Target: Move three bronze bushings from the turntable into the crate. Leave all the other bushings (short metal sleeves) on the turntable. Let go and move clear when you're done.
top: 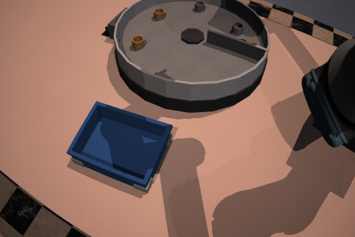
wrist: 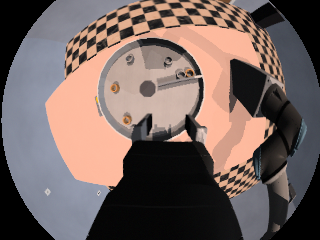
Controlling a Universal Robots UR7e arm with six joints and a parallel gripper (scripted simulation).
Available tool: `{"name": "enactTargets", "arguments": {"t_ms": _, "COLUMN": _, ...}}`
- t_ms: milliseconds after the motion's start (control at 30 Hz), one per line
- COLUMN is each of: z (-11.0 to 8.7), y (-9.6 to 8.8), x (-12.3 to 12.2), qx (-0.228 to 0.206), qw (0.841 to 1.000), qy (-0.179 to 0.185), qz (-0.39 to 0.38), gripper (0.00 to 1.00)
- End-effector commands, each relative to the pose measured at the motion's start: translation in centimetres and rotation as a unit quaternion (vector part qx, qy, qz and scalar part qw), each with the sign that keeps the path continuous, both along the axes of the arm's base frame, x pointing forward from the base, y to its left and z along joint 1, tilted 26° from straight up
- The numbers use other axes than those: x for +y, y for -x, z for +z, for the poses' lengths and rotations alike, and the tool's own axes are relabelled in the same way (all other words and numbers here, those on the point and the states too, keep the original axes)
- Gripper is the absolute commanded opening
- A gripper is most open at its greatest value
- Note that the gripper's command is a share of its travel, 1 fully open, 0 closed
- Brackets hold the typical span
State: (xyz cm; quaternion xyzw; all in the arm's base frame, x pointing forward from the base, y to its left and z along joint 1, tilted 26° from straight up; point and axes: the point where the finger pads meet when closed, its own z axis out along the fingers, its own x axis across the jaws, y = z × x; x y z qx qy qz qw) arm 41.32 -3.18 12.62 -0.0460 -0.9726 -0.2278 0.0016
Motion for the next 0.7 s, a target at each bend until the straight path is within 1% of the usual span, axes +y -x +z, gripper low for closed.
{"name": "enactTargets", "arguments": {"t_ms": 0, "z": -1.0, "y": 0.2, "x": -0.7, "qx": -0.002, "qw": 1.000, "qy": 0.001, "qz": 0.000, "gripper": 1.00}}
{"name": "enactTargets", "arguments": {"t_ms": 267, "z": -1.0, "y": 0.2, "x": -0.7, "qx": -0.002, "qw": 1.000, "qy": 0.001, "qz": 0.000, "gripper": 1.00}}
{"name": "enactTargets", "arguments": {"t_ms": 433, "z": -5.2, "y": 1.8, "x": -3.3, "qx": -0.001, "qw": 1.000, "qy": 0.001, "qz": 0.000, "gripper": 1.00}}
{"name": "enactTargets", "arguments": {"t_ms": 667, "z": -5.2, "y": 1.8, "x": -3.3, "qx": -0.001, "qw": 1.000, "qy": 0.001, "qz": 0.000, "gripper": 1.00}}
